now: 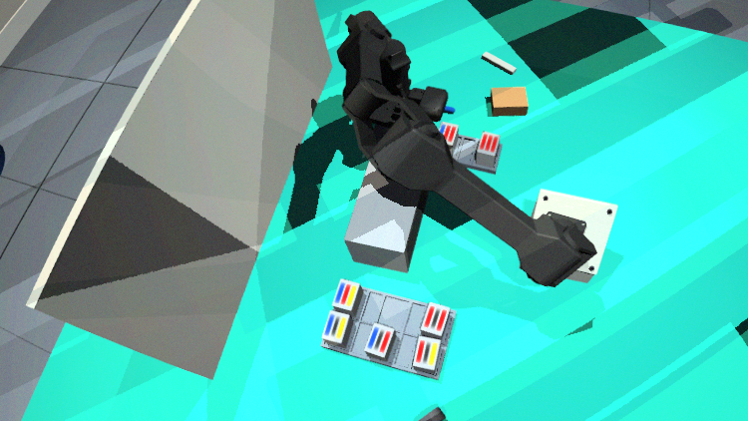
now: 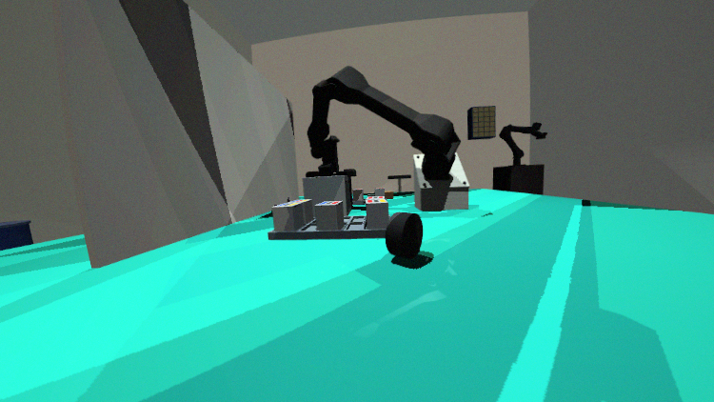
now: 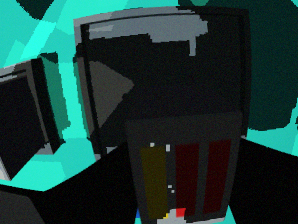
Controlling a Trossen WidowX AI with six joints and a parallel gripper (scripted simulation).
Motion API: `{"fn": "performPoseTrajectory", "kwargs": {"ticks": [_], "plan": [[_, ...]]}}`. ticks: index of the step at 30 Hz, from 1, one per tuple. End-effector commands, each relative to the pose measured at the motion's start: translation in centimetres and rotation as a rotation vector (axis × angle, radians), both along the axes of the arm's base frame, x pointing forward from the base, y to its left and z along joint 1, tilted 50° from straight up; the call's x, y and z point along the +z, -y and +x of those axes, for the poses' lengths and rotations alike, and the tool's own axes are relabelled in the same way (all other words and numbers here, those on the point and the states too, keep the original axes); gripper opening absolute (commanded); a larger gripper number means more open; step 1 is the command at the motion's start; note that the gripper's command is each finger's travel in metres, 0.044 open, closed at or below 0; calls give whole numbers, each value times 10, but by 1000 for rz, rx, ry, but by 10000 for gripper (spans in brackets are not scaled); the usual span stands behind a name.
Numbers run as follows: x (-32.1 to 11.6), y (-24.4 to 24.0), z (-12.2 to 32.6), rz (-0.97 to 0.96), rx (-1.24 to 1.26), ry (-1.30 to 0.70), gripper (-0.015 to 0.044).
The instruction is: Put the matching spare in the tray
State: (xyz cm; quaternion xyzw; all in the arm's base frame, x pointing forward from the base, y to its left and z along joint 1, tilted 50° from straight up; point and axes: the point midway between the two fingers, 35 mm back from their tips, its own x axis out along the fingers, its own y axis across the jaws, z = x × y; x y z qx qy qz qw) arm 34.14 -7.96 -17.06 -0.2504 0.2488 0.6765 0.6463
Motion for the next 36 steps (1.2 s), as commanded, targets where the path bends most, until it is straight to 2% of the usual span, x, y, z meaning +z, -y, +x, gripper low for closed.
{"fn": "performPoseTrajectory", "kwargs": {"ticks": [1, 3, 20, 28, 36], "plan": [[-2, -3, -1, 5, -5, -2, 0], [-2, -4, -1, 5, -5, -2, 0], [0, 0, 0, 0, 0, 0, 440], [67, 77, 3, 0, -5, -3, 440], [66, 79, 5, -8, -26, 11, 440]]}}
